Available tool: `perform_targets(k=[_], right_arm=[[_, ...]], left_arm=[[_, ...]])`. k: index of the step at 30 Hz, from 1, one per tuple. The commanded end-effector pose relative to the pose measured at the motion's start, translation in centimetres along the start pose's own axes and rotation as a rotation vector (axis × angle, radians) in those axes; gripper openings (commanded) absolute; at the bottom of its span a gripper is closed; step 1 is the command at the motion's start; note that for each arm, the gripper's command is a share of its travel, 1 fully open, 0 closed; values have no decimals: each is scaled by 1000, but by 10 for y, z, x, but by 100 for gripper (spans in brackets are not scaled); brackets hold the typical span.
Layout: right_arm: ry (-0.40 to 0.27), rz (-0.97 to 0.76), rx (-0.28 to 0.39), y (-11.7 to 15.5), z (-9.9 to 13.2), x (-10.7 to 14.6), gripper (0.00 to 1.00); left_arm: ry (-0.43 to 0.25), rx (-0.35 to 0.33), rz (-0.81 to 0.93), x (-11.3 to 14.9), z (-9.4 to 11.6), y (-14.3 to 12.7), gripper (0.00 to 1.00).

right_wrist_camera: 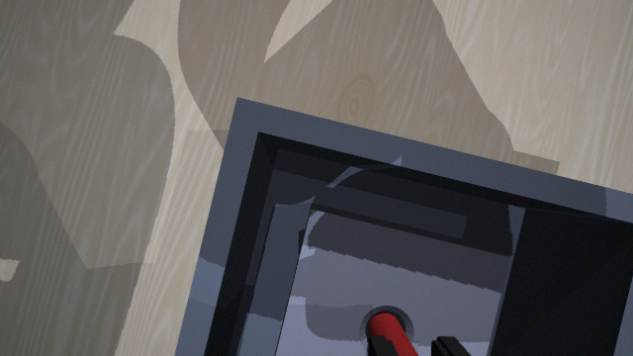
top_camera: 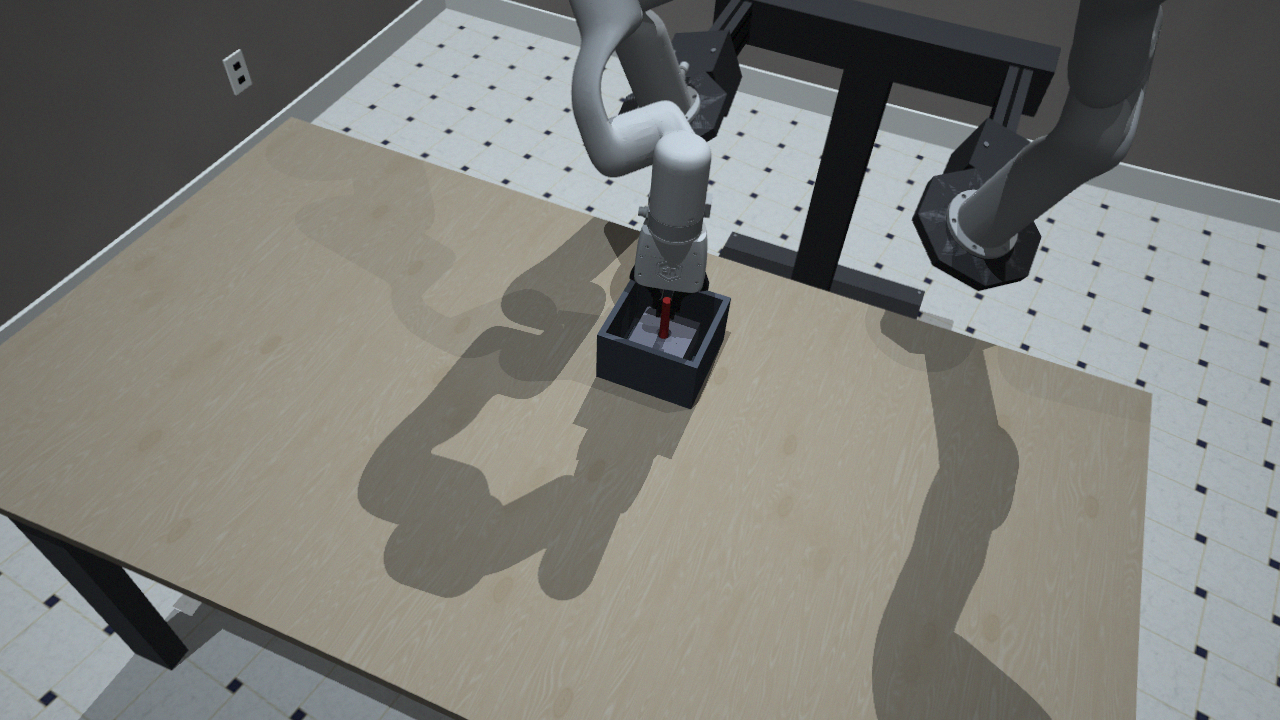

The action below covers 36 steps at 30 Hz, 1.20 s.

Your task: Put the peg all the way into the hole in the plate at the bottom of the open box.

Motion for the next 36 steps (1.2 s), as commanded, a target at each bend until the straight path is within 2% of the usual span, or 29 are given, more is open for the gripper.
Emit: perform_targets(k=[1,36], right_arm=[[-3,0,1,0,-1,1,0],[-3,0,1,0,-7,1,0]], left_arm=[[2,0,0,0,1,0,100],[2,0,0,0,1,0,100]])
Point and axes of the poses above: on each arm, the point where the finger pads meet when closed, its own z axis back along the fingers, its own y axis across the jaws, x = y × z, the point moved 9 cm from there along z, back along the fingers, and after that the axes turned 6 degrees about z, right-handed, at the moved point
